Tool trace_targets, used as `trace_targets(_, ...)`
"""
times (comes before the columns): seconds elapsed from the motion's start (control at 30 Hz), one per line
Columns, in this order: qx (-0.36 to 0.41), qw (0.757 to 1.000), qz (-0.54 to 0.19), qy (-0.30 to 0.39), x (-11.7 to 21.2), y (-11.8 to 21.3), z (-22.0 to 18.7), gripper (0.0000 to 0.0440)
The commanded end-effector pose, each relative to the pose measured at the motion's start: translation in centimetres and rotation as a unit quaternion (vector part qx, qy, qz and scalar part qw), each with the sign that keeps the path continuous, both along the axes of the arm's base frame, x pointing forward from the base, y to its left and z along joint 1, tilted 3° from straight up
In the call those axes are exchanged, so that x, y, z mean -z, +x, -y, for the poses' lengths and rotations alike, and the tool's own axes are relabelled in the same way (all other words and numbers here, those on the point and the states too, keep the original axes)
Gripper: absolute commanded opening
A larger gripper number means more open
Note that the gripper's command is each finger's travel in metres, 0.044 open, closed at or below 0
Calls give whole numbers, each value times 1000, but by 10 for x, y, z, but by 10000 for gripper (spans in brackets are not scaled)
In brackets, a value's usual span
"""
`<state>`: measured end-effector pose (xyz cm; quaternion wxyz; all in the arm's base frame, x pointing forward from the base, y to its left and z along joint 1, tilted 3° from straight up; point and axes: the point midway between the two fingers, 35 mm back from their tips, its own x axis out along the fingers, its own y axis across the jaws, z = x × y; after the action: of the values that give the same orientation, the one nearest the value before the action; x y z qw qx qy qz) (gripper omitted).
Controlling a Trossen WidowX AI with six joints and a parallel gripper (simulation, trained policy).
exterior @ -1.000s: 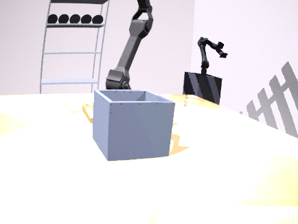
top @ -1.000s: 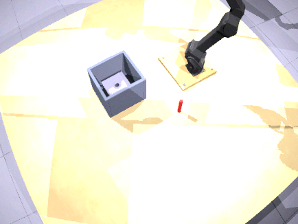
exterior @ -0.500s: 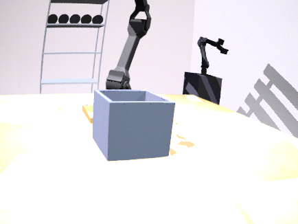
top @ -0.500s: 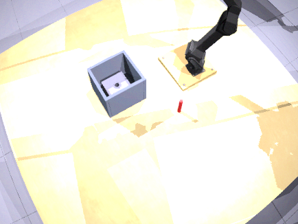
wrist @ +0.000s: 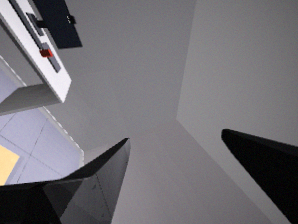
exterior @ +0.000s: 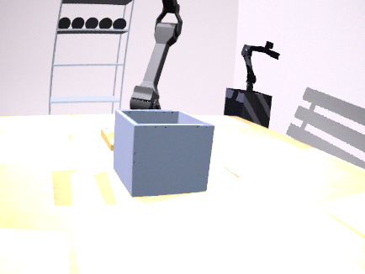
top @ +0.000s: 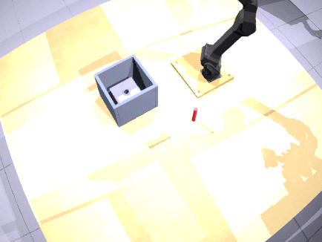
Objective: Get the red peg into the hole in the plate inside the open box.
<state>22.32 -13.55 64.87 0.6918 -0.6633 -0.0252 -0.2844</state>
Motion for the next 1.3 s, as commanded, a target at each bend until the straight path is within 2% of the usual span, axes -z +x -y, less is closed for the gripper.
trace_targets(0.0, -25, 998, -19, 59, 20, 14, 3, 440)
trace_targets(0.3, -82, 975, -56, 197, 65, 40, -2, 440)
trace_targets(0.6, -124, 930, -93, 334, 109, 60, -16, 440)
trace_targets(0.93, -150, 854, -135, 480, 158, 74, -39, 440)
trace_targets(1.27, -148, 755, -179, 614, 208, 80, -70, 440)
